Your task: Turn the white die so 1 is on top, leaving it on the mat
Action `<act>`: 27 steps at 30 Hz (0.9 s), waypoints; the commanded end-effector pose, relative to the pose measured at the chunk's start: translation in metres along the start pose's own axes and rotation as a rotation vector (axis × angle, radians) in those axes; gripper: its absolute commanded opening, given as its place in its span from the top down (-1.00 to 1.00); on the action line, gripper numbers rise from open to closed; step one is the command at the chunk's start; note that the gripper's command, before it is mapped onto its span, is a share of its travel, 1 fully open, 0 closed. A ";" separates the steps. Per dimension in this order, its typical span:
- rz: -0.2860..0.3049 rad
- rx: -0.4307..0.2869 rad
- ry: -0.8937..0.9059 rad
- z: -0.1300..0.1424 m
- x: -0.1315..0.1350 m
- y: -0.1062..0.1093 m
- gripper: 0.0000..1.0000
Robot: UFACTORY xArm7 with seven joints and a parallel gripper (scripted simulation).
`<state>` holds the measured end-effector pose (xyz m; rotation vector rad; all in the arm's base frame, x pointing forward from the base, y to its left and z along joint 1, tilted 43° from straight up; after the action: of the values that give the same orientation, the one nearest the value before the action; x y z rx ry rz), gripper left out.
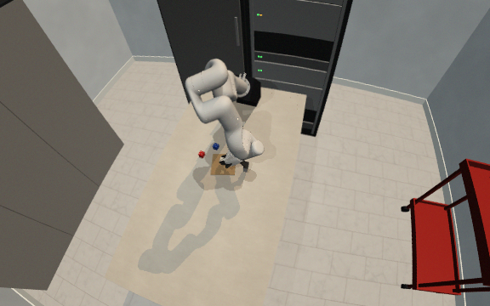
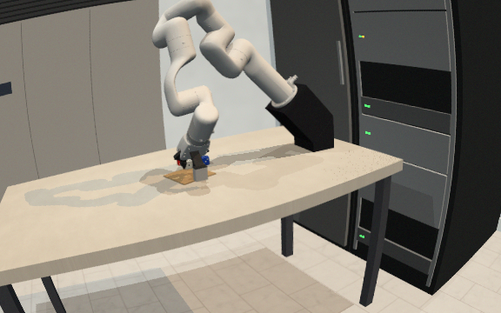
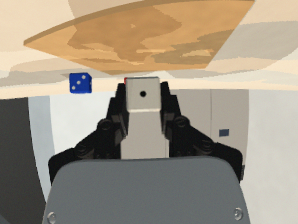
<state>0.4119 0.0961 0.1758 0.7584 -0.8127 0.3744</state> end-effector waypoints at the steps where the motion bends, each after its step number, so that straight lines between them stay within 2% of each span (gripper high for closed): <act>1: 0.002 0.020 -0.002 0.011 0.003 0.012 0.47; 9: 0.002 0.020 -0.002 0.031 0.006 0.031 0.47; 27: -0.001 0.028 -0.001 0.034 0.007 0.033 0.47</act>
<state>0.3799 0.0938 0.2111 0.7756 -0.8123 0.3811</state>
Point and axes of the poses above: the point where the finger pads meet when closed, its own y axis back along the fingers, its own x axis across the jaws, z = x × y, the point moved 2 cm from there along y, back along the fingers, and after that the axes turned 10 degrees about -y, right-handed, at the moved point
